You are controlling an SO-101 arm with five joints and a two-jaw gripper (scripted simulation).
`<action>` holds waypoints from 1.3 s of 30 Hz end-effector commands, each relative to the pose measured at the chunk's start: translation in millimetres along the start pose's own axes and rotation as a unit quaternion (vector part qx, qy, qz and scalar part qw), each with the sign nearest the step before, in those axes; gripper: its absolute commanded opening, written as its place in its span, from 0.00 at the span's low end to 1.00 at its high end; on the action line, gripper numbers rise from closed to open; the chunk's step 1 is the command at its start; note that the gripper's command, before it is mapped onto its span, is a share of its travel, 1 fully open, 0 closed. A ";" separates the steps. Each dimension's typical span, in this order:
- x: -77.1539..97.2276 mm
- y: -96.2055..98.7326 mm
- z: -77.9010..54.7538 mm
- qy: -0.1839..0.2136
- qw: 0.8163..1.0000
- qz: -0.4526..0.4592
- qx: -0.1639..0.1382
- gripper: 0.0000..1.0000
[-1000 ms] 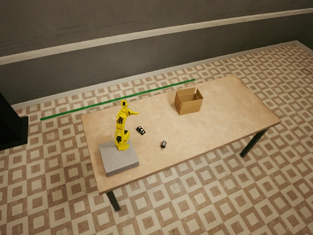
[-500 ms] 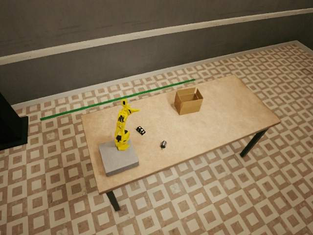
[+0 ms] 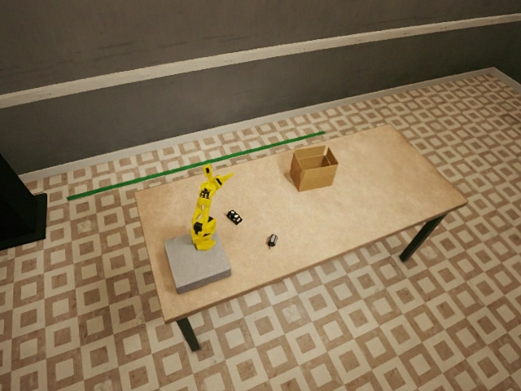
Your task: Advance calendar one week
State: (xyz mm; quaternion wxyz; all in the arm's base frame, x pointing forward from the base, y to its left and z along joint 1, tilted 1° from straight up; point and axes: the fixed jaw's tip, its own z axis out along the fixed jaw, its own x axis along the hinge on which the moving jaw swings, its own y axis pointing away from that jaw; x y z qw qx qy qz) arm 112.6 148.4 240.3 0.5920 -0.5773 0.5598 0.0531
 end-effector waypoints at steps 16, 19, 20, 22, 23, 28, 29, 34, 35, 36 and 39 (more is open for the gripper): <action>58.2 26.8 48.1 0.090 0.945 -0.299 -0.095 0.69; 70.8 33.1 54.1 0.100 0.923 -0.353 -0.121 0.66; 75.1 35.2 55.8 0.102 0.914 -0.370 -0.130 0.65; 75.1 35.2 55.8 0.102 0.914 -0.370 -0.130 0.65; 79.5 37.4 57.4 0.105 0.905 -0.387 -0.139 0.64; 101.1 48.6 63.7 0.110 0.856 -0.469 -0.186 0.58; 105.4 50.9 64.6 0.110 0.846 -0.484 -0.196 0.57; 126.1 62.3 67.3 0.105 0.789 -0.554 -0.242 0.52; 130.1 64.6 67.5 0.103 0.778 -0.566 -0.252 0.51; 134.0 66.8 67.6 0.101 0.766 -0.579 -0.260 0.50; 137.8 69.1 67.6 0.098 0.755 -0.590 -0.269 0.49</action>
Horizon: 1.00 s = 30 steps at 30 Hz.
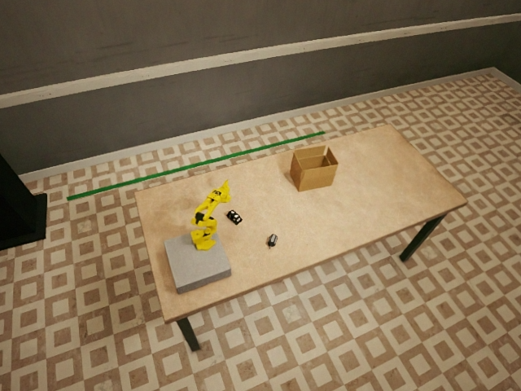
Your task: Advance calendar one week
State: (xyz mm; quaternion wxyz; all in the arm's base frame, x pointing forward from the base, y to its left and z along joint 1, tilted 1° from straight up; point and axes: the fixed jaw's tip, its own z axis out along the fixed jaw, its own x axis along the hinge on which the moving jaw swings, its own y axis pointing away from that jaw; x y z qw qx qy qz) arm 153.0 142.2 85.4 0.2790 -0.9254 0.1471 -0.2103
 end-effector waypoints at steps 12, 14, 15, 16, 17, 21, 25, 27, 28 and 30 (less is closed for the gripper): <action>-11.1 44.6 25.8 -0.045 0.976 -0.199 -0.073 0.39; -12.9 50.0 27.6 -0.053 0.970 -0.222 -0.080 0.38; -13.7 52.6 28.5 -0.057 0.967 -0.232 -0.083 0.37; -13.7 52.6 28.5 -0.057 0.967 -0.232 -0.083 0.37; -13.7 52.6 28.5 -0.057 0.967 -0.232 -0.083 0.37; -16.9 61.7 31.1 -0.072 0.956 -0.269 -0.094 0.35; -19.6 69.0 32.8 -0.084 0.945 -0.299 -0.102 0.33; -20.7 71.9 33.5 -0.089 0.941 -0.310 -0.105 0.32; -21.2 73.3 33.7 -0.092 0.938 -0.316 -0.107 0.32; -22.1 75.6 34.1 -0.096 0.935 -0.325 -0.109 0.32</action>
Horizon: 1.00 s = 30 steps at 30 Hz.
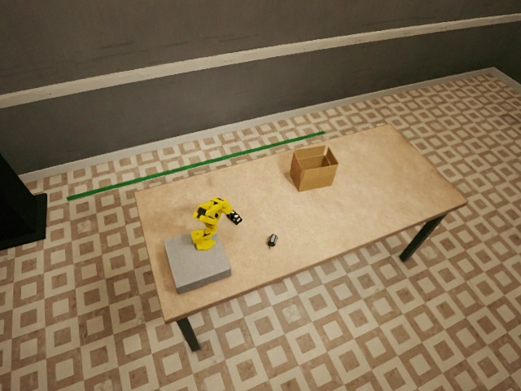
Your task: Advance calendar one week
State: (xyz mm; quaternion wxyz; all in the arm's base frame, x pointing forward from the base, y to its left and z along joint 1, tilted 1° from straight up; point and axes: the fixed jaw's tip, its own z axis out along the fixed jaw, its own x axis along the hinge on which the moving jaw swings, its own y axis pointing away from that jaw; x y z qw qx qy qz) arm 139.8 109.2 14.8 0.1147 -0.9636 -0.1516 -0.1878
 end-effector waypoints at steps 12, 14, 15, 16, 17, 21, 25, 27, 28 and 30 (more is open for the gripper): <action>-9.6 6.7 6.2 -0.019 0.999 -0.041 -0.009 0.30; -9.9 6.9 6.4 -0.020 0.999 -0.043 -0.010 0.30; -9.9 6.9 6.4 -0.020 0.999 -0.043 -0.010 0.30; -10.0 7.0 6.4 -0.020 0.999 -0.043 -0.010 0.30; -10.0 7.0 6.4 -0.020 0.999 -0.043 -0.010 0.30; -10.0 7.0 6.4 -0.020 0.999 -0.043 -0.010 0.30; -15.3 10.3 8.9 -0.030 0.998 -0.046 -0.015 0.30; -15.3 10.3 8.9 -0.030 0.998 -0.046 -0.015 0.30; -15.3 10.3 8.9 -0.030 0.998 -0.046 -0.015 0.30; -15.3 10.3 8.9 -0.030 0.998 -0.046 -0.015 0.30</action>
